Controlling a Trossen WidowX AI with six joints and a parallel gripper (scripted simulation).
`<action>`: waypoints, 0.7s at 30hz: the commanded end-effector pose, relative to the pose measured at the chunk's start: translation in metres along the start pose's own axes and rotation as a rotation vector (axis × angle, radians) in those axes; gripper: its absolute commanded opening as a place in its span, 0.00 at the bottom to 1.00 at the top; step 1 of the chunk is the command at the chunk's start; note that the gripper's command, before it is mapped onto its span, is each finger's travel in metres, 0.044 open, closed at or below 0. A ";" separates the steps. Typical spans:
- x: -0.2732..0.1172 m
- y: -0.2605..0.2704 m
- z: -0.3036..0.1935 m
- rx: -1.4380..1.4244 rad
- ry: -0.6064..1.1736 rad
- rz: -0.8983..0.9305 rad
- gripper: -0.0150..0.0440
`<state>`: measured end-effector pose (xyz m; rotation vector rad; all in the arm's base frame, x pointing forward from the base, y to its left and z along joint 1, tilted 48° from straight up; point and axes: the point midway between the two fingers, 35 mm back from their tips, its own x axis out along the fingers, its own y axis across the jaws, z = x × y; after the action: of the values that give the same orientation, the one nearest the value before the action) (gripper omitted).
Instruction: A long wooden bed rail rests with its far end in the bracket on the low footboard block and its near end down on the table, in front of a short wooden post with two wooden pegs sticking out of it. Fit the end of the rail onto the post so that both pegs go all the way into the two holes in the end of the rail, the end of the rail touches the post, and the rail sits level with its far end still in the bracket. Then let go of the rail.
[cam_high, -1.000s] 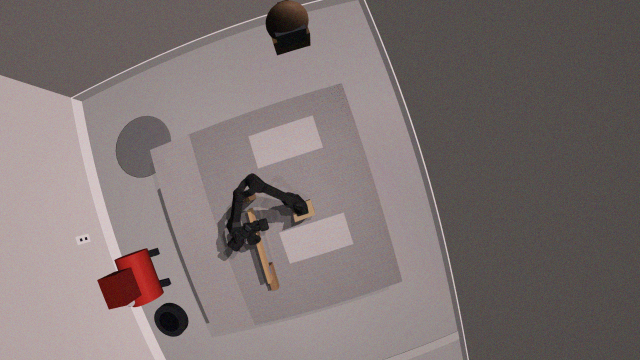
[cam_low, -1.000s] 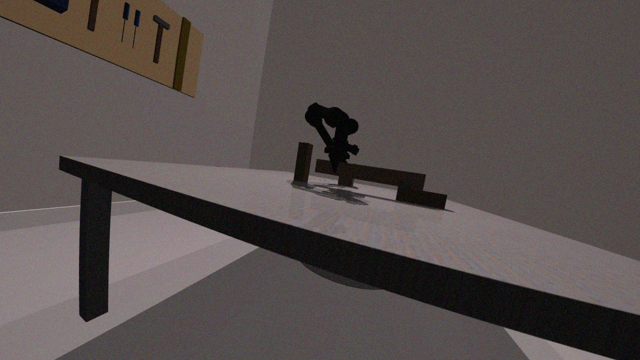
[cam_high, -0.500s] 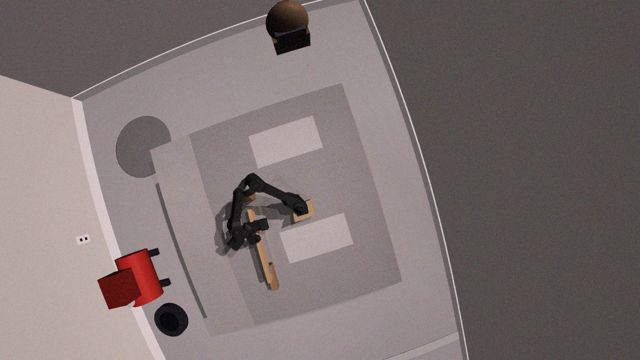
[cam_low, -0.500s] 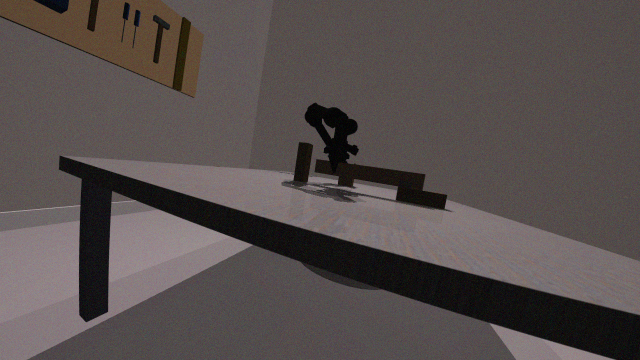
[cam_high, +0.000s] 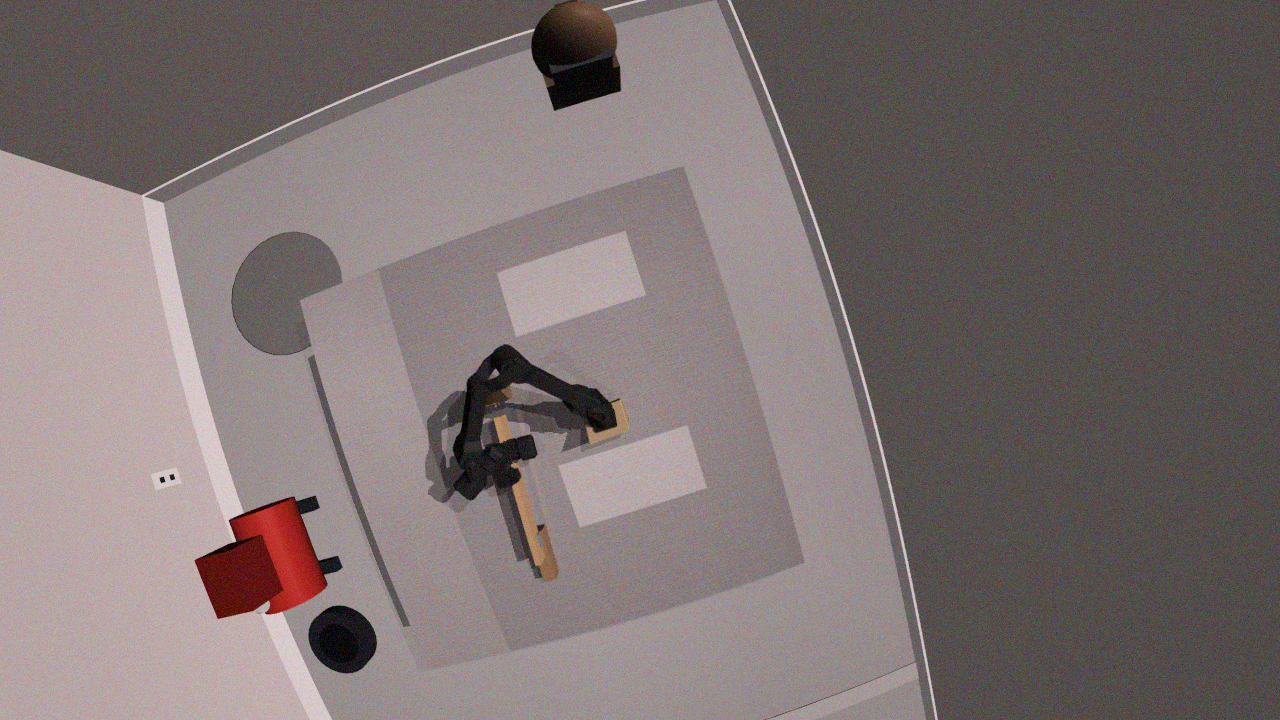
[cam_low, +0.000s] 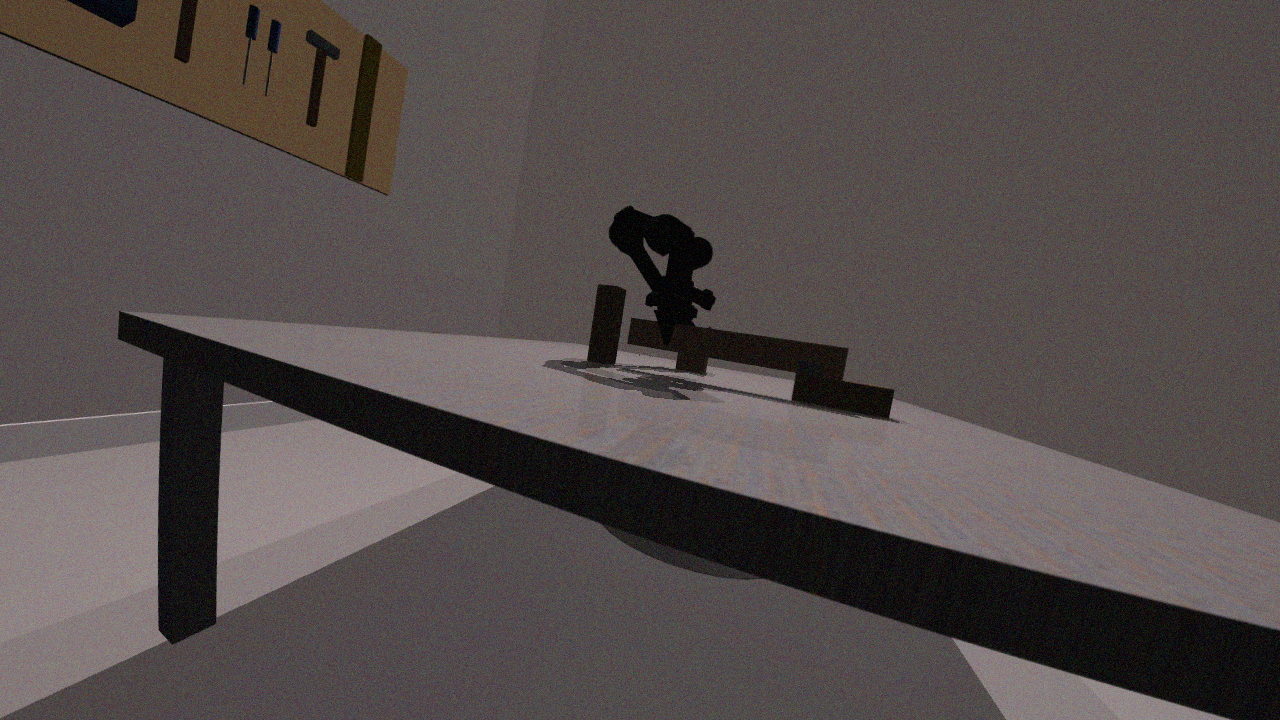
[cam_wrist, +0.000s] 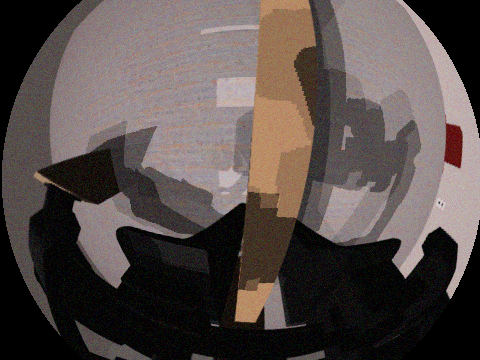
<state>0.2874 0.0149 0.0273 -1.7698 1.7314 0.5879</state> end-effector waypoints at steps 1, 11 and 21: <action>-0.003 0.000 -0.002 -0.004 -0.001 -0.006 0.25; -0.003 -0.001 -0.005 -0.004 -0.001 -0.006 0.25; -0.002 -0.001 -0.008 -0.004 -0.001 -0.006 0.25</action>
<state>0.2870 0.0110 0.0325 -1.7687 1.7321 0.5886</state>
